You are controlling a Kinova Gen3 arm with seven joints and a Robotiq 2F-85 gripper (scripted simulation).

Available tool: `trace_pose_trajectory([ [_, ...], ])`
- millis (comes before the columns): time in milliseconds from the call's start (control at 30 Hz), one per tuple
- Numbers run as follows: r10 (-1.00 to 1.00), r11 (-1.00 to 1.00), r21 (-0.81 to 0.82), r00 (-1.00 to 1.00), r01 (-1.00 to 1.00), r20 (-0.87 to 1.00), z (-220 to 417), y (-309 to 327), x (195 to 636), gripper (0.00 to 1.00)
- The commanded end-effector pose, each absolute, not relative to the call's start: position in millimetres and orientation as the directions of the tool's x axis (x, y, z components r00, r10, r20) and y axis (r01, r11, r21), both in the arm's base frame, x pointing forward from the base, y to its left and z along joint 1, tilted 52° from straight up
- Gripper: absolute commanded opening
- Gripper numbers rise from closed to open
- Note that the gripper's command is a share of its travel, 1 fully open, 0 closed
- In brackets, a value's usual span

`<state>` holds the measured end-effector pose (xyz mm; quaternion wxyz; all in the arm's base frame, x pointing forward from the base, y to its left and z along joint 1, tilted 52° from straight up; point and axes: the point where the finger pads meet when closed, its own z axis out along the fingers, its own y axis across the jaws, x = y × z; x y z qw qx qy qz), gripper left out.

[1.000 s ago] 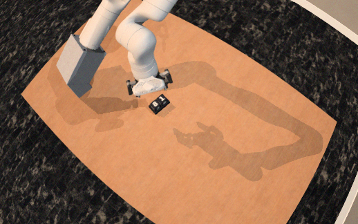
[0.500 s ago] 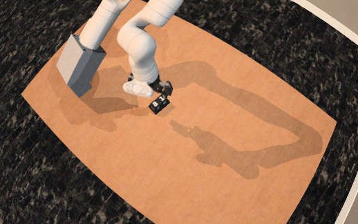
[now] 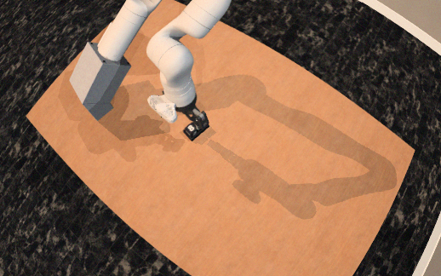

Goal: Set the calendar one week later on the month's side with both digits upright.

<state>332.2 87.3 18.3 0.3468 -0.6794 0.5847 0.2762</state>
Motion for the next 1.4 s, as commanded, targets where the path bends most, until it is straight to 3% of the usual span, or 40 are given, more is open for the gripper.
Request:
trace_pose_trajectory([
  [0, -0.606, -0.055, -0.113, 0.124, -0.992, -0.786, 16.8, 89.4, 331.3, 1.00],
  [533, -0.611, 0.004, -0.038, 0.028, -0.999, -0.791, 14.6, 91.0, 331.8, 1.00],
  [567, -0.611, 0.004, -0.038, 0.028, -0.999, -0.791, 14.6, 91.0, 331.8, 0.46],
  [1367, -0.611, 0.004, -0.038, 0.028, -0.999, -0.791, 14.6, 91.0, 331.8, 0.46],
])
